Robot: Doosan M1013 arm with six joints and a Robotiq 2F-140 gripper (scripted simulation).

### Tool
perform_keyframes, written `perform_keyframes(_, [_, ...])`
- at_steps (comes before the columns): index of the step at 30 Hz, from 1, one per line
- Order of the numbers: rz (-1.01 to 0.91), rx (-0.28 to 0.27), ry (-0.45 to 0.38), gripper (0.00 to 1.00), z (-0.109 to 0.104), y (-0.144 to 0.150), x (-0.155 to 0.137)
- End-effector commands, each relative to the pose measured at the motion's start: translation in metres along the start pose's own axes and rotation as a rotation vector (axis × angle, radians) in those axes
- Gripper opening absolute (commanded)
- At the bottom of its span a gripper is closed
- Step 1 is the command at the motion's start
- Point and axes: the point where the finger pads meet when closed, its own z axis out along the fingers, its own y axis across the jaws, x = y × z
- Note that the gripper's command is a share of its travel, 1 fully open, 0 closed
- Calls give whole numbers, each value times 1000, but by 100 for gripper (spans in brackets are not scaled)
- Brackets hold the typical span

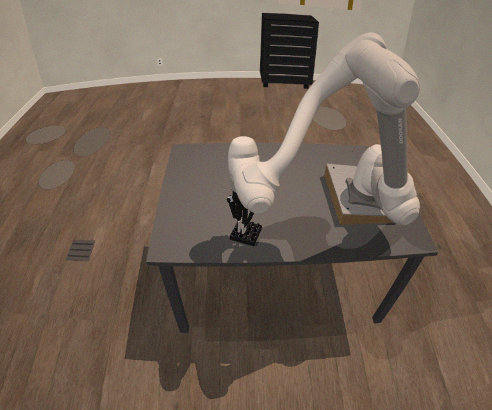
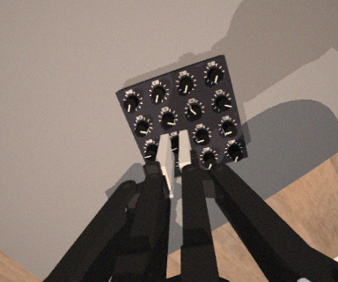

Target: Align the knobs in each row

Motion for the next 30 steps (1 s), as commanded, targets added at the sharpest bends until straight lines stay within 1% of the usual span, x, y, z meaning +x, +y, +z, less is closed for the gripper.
perform_keyframes(1, [59,2,3,5,0,0,0])
perform_keyframes(17, [79,2,3,5,0,0,0])
perform_keyframes(18, [79,2,3,12,0,0,0])
perform_keyframes(30, [79,2,3,12,0,0,0])
